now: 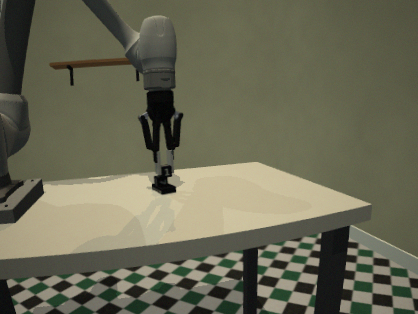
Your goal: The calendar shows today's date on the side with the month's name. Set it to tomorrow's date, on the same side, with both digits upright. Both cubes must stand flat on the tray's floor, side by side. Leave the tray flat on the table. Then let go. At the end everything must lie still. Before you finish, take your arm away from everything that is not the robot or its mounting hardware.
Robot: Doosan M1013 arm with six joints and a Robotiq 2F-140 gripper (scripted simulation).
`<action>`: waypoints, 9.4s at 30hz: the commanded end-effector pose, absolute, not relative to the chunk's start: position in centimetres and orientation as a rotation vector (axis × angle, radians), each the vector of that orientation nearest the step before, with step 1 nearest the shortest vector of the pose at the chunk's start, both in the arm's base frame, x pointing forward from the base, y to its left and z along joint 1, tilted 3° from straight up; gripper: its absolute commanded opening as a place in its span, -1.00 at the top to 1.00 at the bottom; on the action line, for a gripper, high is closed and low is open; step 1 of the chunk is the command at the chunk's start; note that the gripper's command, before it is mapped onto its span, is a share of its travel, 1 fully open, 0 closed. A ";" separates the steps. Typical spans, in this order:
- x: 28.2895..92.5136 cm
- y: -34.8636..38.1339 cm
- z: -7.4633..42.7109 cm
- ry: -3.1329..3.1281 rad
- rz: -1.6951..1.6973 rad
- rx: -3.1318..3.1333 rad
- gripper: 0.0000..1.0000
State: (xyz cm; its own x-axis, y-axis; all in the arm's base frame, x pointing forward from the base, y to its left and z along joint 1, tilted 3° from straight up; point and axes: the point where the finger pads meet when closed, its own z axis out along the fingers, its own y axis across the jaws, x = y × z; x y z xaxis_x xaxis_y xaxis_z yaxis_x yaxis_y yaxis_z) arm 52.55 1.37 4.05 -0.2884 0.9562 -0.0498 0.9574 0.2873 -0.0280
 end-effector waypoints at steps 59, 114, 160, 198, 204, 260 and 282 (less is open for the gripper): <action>52.5 1.2 1.5 2.502 -0.081 1.860 0.66; 52.5 1.2 0.6 2.502 -0.081 1.860 0.66; 52.5 1.2 0.5 2.502 -0.081 1.860 0.66; 52.5 1.2 0.5 2.502 -0.081 1.860 0.66; 52.5 1.2 0.5 2.502 -0.081 1.860 0.61; 52.6 1.7 9.5 2.502 -0.081 1.860 0.42; 52.6 1.7 9.5 2.502 -0.081 1.860 -1.00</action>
State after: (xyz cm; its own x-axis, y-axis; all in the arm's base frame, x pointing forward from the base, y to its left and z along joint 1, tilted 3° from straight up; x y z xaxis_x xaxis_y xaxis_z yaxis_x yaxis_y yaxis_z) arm 52.62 1.67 9.48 -0.2884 0.9562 -0.0498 0.9574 0.2873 -0.0280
